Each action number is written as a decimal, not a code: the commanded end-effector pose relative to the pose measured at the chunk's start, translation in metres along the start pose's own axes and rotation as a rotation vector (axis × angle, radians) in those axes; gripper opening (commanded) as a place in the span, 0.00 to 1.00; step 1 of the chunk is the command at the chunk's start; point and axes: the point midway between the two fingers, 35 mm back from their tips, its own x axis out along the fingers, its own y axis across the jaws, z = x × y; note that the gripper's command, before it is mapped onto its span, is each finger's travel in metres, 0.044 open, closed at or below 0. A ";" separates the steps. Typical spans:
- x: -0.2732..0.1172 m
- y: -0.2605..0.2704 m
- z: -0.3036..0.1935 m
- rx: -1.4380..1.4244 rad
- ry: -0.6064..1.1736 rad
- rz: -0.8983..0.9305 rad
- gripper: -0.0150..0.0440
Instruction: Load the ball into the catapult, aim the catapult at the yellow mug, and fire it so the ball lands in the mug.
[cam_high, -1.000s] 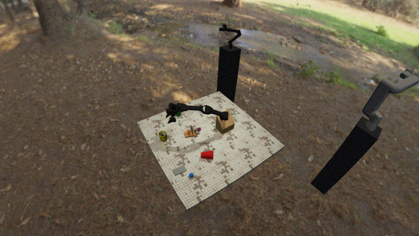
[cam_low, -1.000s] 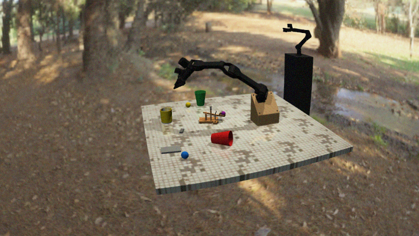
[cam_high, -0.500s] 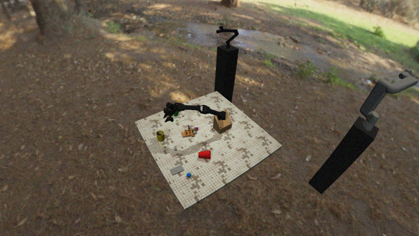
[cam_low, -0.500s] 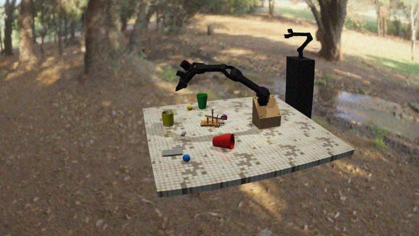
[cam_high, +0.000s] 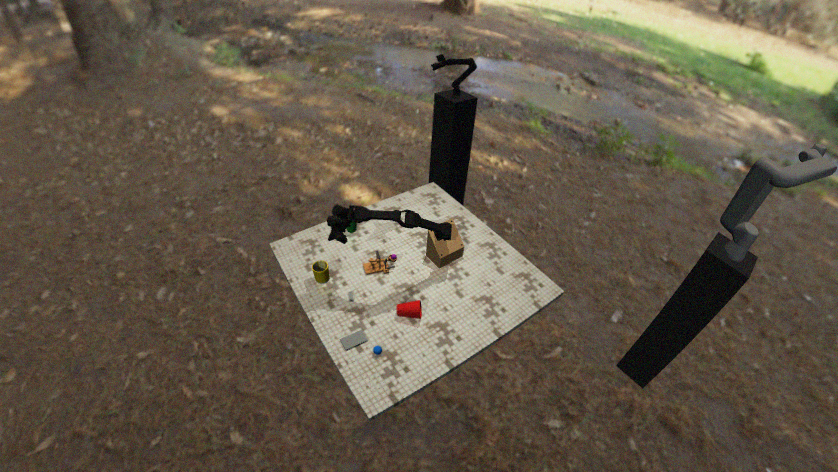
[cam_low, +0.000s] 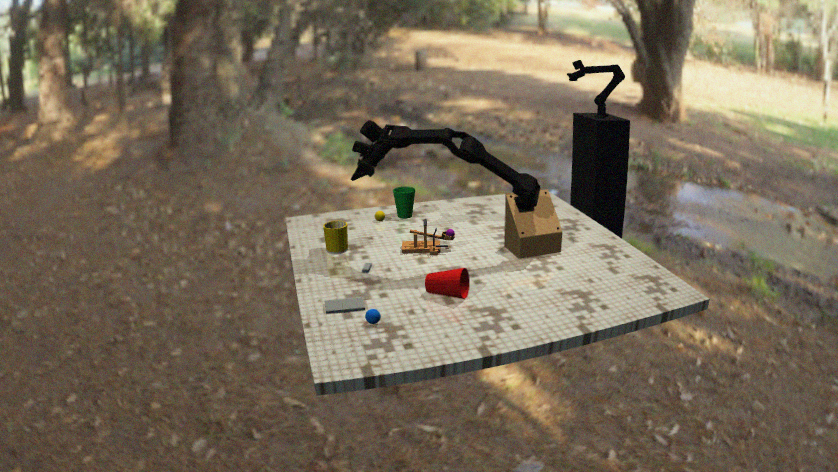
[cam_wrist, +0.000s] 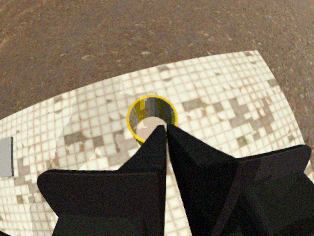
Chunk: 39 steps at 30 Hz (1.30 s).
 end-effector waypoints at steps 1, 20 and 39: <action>-0.001 0.000 0.002 0.002 -0.005 0.003 0.25; 0.006 0.034 -0.049 -0.255 0.146 -0.102 0.25; -0.007 0.077 -0.139 -0.690 0.437 -0.177 0.25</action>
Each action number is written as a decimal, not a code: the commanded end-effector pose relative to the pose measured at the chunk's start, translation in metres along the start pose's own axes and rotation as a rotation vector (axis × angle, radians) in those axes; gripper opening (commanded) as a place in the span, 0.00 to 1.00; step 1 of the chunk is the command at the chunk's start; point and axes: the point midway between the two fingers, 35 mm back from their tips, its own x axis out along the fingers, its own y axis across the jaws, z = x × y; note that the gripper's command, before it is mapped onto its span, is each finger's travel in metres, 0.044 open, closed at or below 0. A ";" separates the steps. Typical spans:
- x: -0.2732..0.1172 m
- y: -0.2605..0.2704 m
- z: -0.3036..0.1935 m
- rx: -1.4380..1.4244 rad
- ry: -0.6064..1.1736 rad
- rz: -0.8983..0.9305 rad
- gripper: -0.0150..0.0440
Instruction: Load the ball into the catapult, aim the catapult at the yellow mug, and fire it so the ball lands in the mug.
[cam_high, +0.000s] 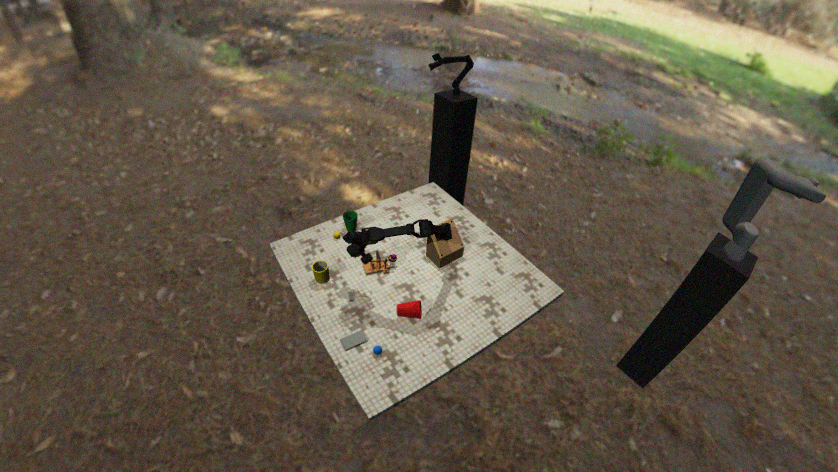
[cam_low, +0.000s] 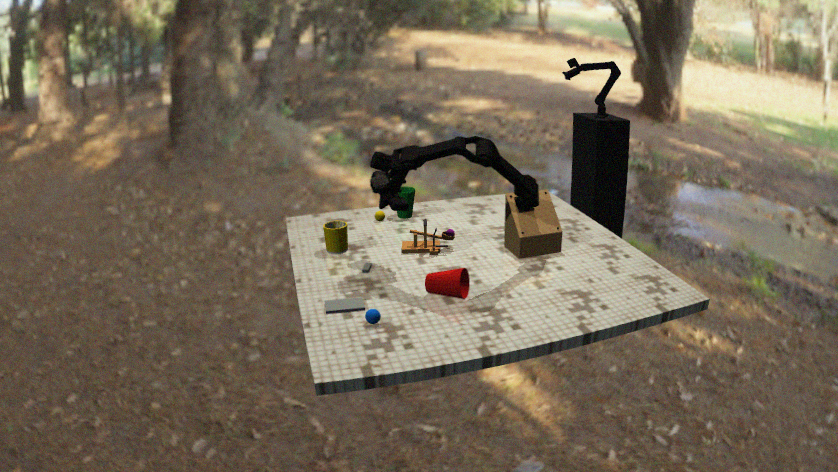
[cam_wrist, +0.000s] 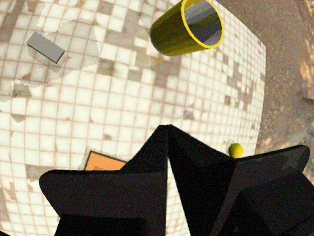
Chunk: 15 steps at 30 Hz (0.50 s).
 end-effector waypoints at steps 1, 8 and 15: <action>-0.005 0.014 -0.011 -0.091 0.051 -0.013 0.25; -0.010 0.042 -0.034 -0.269 0.150 -0.018 0.25; -0.017 0.068 -0.060 -0.451 0.252 -0.010 0.25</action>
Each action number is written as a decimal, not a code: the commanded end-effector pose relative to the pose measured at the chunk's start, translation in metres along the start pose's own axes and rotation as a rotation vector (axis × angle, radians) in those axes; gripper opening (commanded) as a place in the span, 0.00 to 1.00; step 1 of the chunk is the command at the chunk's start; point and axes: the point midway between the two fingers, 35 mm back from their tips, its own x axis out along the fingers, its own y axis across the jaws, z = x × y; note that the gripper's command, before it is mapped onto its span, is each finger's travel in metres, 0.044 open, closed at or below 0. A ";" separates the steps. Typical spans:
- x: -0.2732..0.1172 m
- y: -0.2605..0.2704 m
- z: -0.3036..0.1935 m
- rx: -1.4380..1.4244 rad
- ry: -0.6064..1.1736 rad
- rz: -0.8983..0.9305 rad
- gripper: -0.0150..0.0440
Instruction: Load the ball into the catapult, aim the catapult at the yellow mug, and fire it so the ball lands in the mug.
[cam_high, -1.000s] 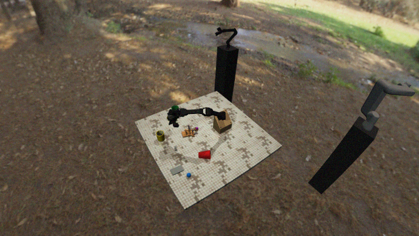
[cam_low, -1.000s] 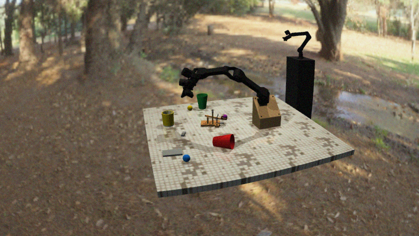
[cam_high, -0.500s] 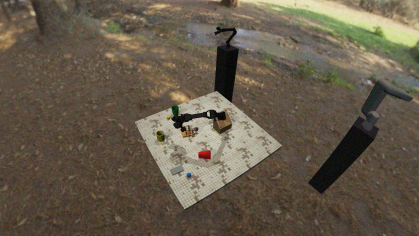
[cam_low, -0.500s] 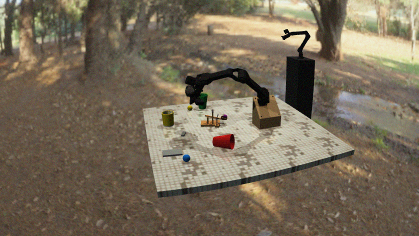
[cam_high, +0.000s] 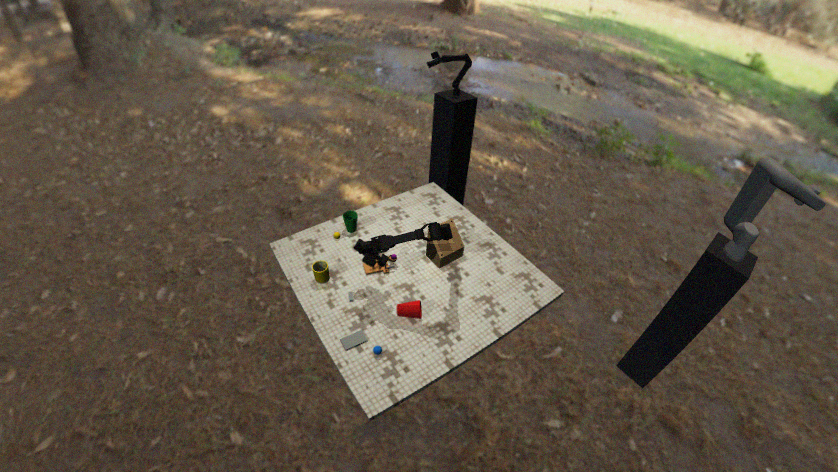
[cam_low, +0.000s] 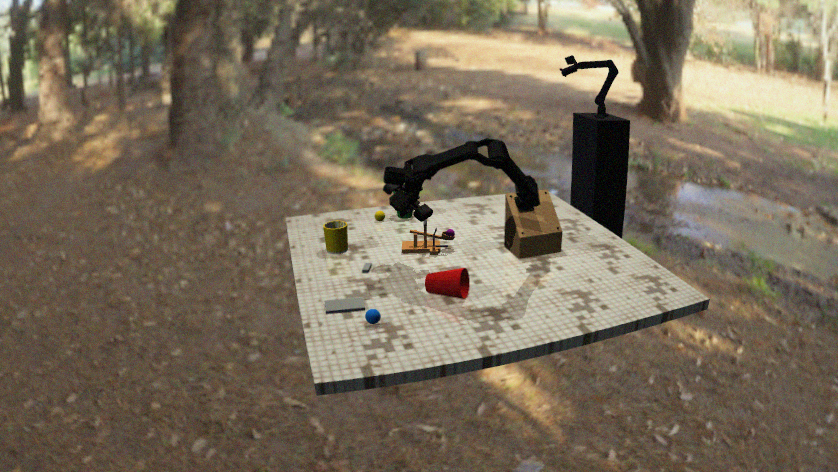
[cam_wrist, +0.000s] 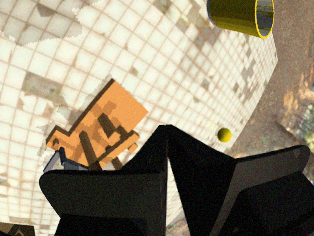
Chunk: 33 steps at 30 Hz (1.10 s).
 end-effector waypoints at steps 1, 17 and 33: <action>-0.005 0.017 -0.010 -0.096 0.053 0.003 0.25; -0.014 0.091 -0.064 -0.545 0.306 0.093 0.25; -0.017 0.122 -0.093 -0.762 0.420 0.161 0.25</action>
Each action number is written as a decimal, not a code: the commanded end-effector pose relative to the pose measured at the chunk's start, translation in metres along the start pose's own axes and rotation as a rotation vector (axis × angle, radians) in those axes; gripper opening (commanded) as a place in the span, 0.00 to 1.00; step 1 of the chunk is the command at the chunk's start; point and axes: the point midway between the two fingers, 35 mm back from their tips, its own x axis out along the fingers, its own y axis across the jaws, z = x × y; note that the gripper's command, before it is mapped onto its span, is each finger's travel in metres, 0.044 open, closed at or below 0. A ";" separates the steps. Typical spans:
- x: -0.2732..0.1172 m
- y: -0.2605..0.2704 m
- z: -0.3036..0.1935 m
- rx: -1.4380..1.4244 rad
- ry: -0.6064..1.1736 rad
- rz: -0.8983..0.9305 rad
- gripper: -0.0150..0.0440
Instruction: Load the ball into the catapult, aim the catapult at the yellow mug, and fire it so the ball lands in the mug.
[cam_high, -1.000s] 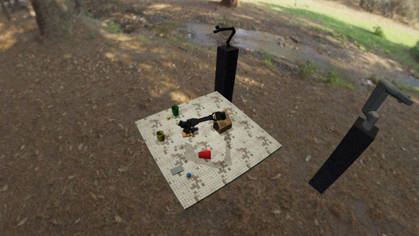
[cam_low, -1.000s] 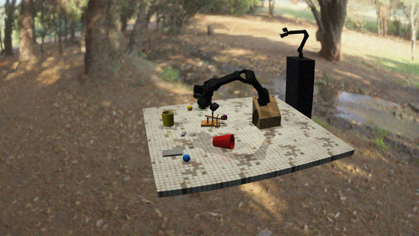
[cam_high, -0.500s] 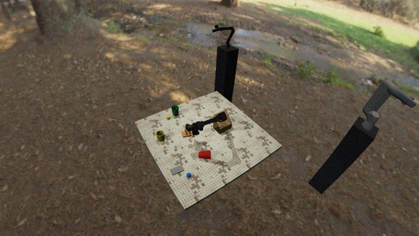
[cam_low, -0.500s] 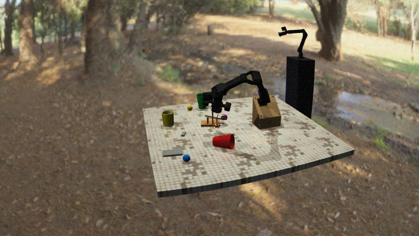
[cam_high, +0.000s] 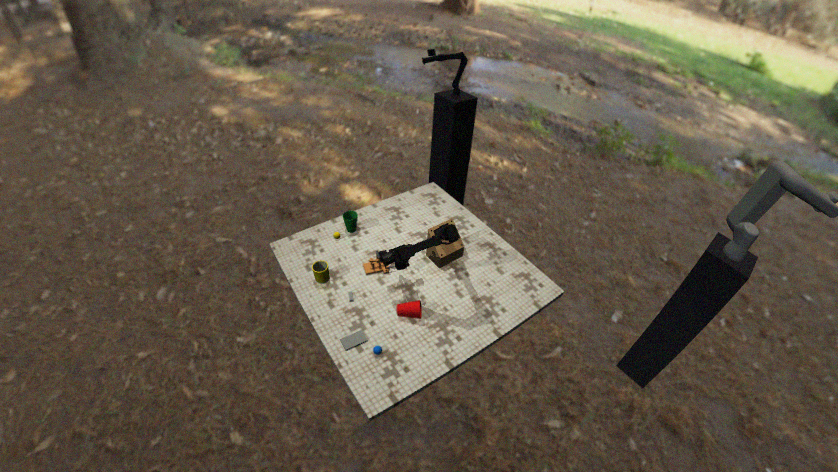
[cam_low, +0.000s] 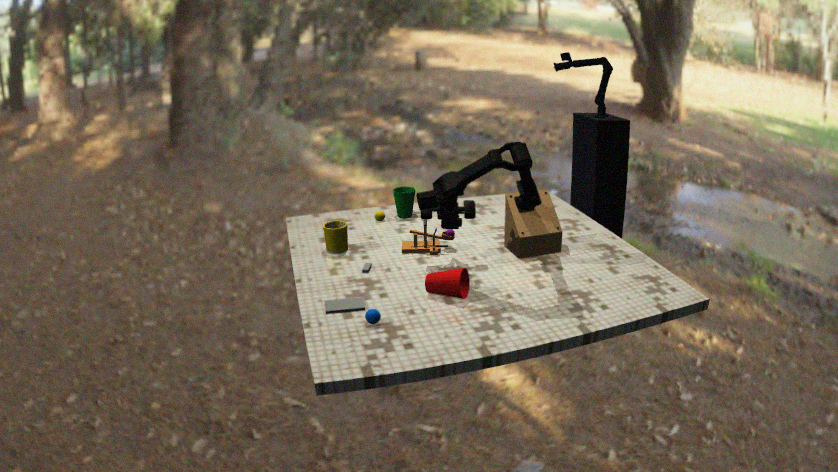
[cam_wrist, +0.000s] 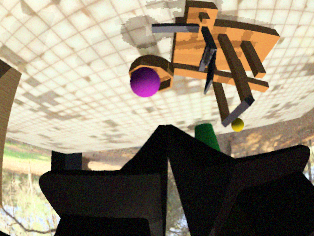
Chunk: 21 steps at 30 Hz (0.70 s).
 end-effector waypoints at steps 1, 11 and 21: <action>0.003 0.000 0.003 -0.009 0.004 -0.003 0.25; 0.014 -0.001 0.015 -0.009 0.003 -0.003 0.25; 0.025 -0.002 0.027 -0.009 0.003 -0.003 0.25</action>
